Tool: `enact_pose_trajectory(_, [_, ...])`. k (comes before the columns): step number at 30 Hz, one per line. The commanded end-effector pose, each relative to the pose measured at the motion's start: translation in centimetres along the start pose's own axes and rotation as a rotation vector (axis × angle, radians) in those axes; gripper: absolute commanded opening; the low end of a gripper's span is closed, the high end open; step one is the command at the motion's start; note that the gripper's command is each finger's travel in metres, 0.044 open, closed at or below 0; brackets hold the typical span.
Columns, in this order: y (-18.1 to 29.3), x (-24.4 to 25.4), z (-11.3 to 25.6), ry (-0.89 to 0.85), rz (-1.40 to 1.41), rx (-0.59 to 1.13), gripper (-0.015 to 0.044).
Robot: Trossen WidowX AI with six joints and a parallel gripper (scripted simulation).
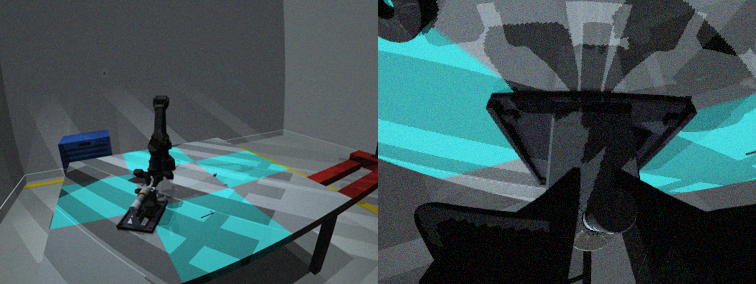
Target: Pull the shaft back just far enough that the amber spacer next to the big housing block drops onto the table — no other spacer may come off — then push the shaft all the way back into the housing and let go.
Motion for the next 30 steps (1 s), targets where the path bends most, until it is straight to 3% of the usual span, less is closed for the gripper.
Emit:
enact_pose_trajectory(1, [0.0,0.0,0.0,0.0,0.0,0.0,0.0007])
enact_pose_trajectory(30, [-0.9,-0.2,0.9,0.003,0.005,0.001,0.0])
Point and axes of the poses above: the point midway between the two fingers, 35 mm back from their tips, its own z axis back along the fingers, its own x axis across the jaws, y = z × x, the point moved 5 cm from there along z, back along the fingers, and after that the axes turned 14 degrees about z, right-handed, at the moved point
